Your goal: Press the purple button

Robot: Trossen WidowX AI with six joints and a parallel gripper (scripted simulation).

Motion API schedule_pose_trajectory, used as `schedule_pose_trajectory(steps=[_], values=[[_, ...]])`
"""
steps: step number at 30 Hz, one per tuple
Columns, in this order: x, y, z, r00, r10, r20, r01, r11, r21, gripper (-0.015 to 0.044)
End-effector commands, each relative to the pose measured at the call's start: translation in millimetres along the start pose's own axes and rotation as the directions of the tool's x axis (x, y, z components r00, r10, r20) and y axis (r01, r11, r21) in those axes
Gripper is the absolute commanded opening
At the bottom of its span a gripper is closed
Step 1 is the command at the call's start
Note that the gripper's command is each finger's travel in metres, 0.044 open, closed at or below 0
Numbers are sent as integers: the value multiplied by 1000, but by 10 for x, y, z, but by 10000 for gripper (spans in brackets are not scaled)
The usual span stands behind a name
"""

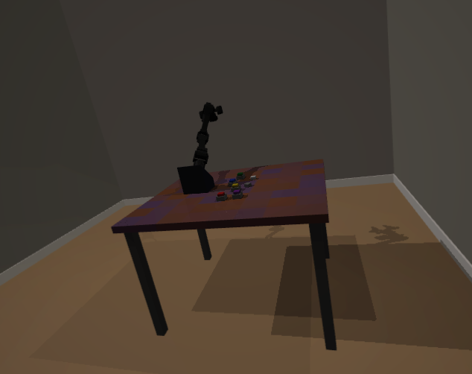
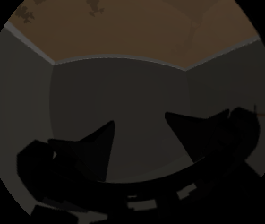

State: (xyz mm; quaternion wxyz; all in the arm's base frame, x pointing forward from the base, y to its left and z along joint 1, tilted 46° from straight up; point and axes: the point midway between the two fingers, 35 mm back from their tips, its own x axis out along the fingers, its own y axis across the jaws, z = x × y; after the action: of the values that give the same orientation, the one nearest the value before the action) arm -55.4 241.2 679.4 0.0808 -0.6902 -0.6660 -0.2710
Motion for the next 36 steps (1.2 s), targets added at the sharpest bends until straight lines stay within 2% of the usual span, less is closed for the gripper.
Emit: schedule_pose_trajectory(steps=[1,5,11,15,20,28,36], values=[[-19,22,-32,1000,5,-10,-5,1000,3,400],[-447,463,-607,975,103,-197,-88,993,82,400],[-1015,972,-1107,902,223,-370,-162,969,187,400],[-1608,1461,-1448,796,349,-494,-221,928,299,400],[-2437,2061,-1709,620,511,-595,-270,851,450,400],[-3830,2877,-1717,296,727,-620,-259,685,680,400],[-5233,3489,-1260,-37,871,-489,-144,480,865,400]])
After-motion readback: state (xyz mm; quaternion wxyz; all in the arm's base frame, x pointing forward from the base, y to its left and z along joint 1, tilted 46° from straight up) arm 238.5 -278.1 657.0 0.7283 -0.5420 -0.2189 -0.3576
